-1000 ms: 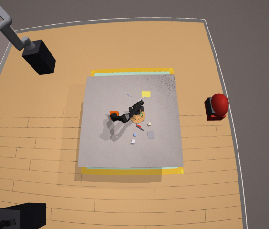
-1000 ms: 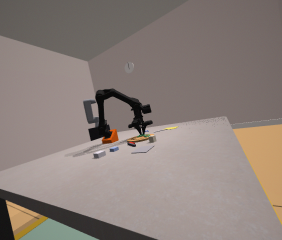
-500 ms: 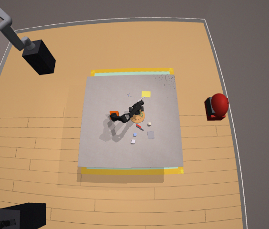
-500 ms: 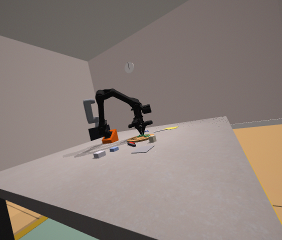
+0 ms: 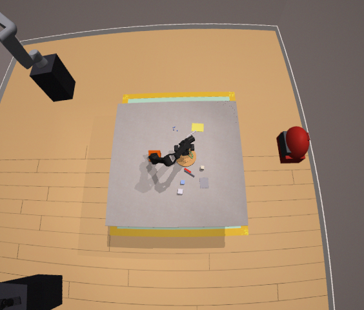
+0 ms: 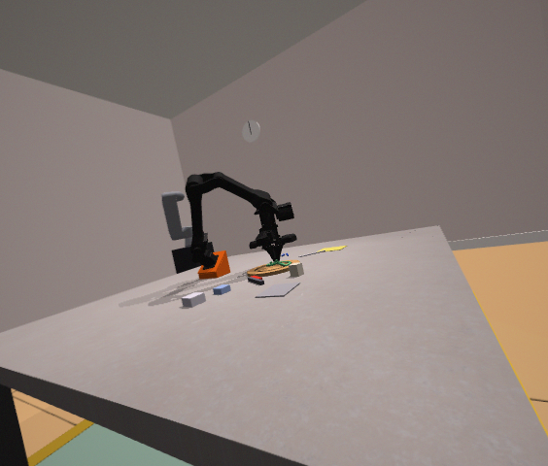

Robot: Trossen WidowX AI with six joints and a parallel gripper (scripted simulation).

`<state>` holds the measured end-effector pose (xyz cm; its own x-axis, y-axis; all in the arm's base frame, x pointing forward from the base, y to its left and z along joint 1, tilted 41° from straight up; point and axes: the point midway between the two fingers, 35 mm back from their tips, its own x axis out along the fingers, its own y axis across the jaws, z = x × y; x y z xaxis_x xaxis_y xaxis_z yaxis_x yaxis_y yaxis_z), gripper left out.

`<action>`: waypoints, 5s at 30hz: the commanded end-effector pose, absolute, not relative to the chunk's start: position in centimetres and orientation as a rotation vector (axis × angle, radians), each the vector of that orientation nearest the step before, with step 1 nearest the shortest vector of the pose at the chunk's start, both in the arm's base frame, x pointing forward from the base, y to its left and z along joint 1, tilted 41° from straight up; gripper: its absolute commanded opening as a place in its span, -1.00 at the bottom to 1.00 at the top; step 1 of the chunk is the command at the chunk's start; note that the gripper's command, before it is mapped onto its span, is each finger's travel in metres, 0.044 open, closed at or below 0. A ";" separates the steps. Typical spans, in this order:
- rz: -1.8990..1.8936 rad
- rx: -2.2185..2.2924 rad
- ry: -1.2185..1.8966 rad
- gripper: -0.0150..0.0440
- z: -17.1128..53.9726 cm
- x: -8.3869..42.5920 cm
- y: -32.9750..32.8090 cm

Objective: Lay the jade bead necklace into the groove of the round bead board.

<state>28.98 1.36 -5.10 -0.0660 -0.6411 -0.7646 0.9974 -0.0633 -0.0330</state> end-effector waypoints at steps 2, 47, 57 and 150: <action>-1.532 0.677 0.692 -0.49 -4.6 28.9 1.8; -1.532 0.674 0.694 -0.49 -5.6 27.1 1.8; -1.532 0.674 0.694 -0.49 -5.6 27.1 1.8; -0.760 -0.346 1.460 -0.08 0.8 34.7 -2.5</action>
